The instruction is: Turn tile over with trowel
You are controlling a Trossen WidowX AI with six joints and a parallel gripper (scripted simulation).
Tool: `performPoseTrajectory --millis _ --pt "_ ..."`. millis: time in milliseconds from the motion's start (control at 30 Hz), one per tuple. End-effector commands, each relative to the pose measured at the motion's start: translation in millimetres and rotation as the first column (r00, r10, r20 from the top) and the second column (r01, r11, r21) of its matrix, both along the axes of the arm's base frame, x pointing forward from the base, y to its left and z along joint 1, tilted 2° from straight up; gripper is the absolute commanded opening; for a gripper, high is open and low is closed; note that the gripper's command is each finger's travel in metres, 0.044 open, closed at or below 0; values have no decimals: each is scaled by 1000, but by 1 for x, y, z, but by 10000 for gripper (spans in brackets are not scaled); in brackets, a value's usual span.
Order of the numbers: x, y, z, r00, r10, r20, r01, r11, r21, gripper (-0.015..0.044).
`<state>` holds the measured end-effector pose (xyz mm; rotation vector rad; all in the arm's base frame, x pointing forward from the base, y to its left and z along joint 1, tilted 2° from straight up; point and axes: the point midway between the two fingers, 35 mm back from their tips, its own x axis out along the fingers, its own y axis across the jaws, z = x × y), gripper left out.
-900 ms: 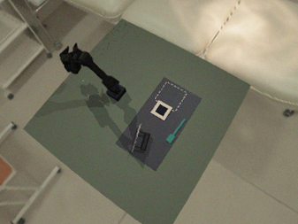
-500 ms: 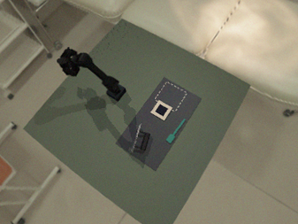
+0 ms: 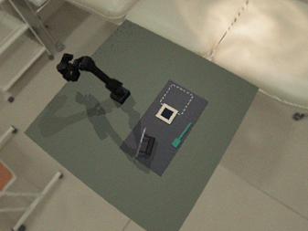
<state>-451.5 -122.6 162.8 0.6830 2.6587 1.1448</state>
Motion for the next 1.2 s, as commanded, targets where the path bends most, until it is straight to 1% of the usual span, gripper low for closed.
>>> performPoseTrajectory --millis 0,267,567,900,1167 --pt "3 -22 -1 997 60 53 -64 995 73 100" --pt "12 -69 -5 972 163 170 -200 952 232 100" --pt "28 -119 -9 923 245 296 -352 849 394 100" --pt "51 -166 -15 859 295 418 -495 683 537 100" --pt "75 -204 -20 804 319 501 -591 509 625 100"
